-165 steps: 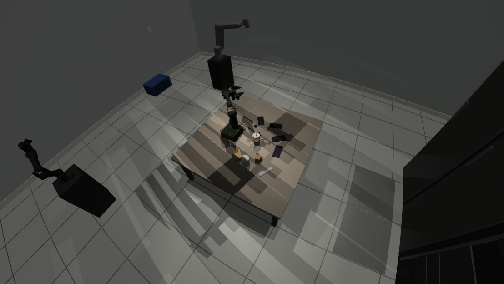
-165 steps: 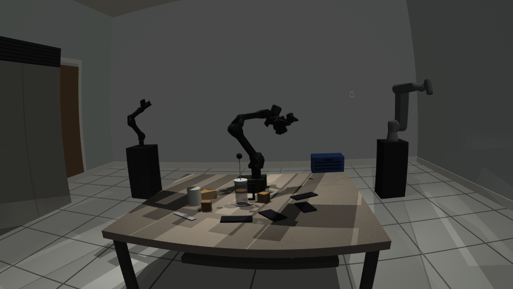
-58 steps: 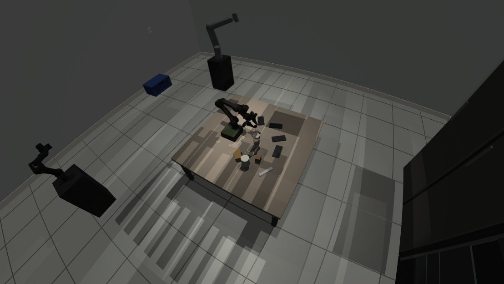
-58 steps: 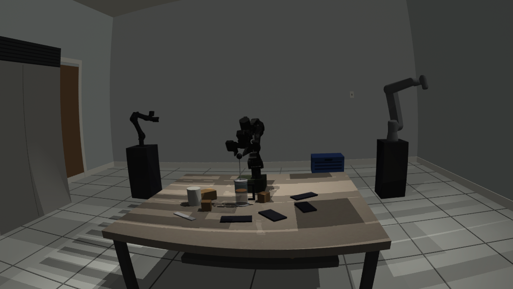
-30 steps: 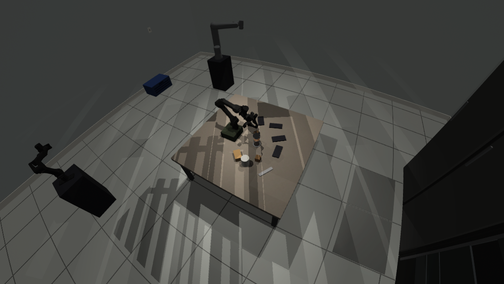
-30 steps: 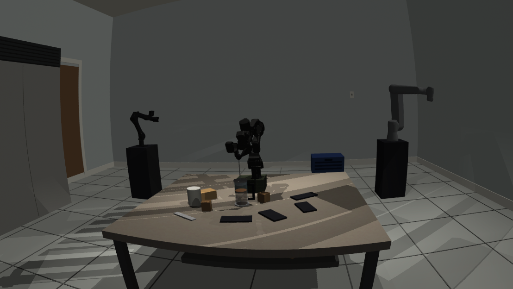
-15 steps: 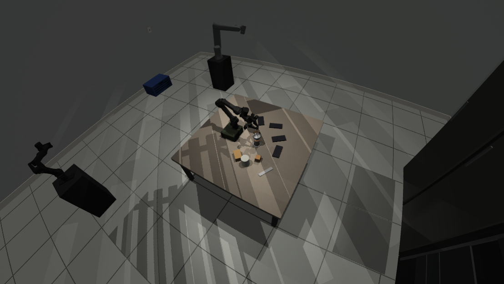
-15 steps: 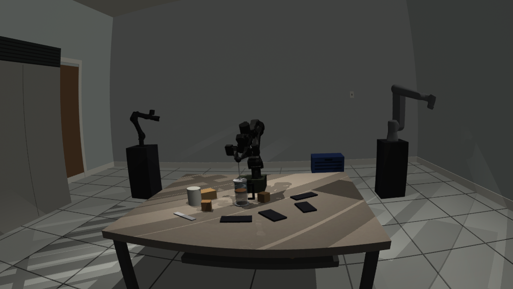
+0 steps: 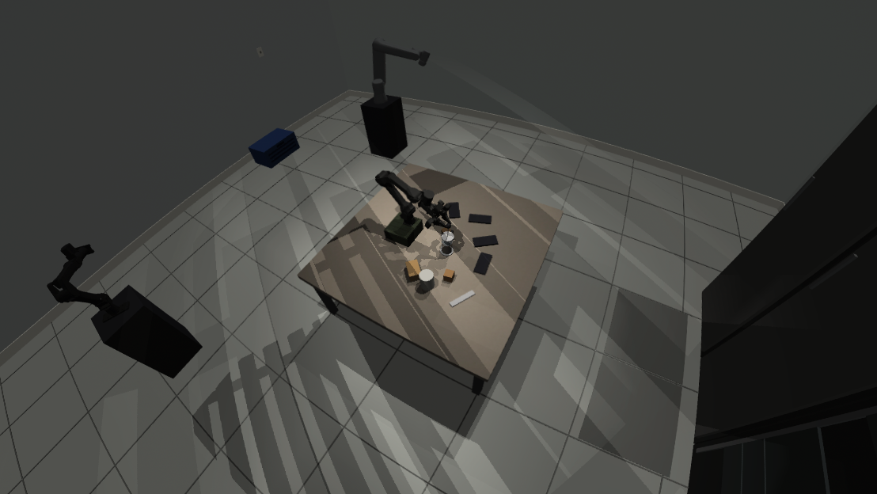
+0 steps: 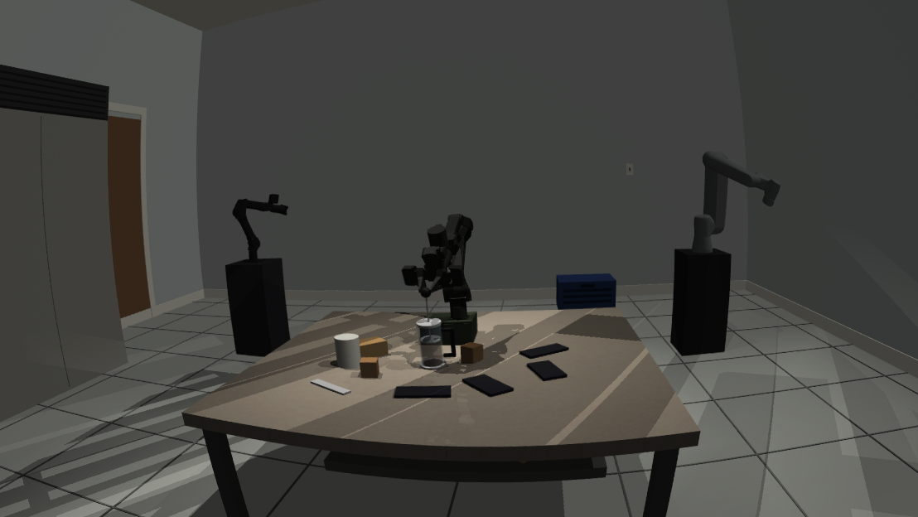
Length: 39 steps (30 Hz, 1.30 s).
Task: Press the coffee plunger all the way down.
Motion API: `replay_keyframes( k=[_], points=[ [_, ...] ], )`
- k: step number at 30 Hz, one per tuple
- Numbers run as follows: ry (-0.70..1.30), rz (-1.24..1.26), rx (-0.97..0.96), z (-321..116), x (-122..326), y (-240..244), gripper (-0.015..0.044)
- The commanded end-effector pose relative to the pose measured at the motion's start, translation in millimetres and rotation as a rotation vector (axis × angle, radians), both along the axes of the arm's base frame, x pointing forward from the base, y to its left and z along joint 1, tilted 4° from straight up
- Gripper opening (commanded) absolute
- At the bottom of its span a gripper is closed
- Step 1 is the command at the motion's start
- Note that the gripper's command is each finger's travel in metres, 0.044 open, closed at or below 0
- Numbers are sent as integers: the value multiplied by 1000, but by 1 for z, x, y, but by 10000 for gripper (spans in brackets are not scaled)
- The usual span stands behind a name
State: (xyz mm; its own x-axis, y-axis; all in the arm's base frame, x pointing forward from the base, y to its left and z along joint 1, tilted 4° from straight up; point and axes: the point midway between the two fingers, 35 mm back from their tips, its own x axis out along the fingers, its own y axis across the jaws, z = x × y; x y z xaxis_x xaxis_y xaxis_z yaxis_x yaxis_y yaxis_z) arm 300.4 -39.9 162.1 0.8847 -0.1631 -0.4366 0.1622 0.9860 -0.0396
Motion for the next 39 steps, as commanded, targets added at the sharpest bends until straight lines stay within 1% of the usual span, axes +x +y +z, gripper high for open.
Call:
replay_keyframes(
  k=[1, 19, 39],
  points=[
    [93, 4, 7, -36, -8, 0, 126],
    [92, 4, 7, -62, 2, -3, 126],
    [91, 3, 7, -62, 19, -7, 126]
  ],
)
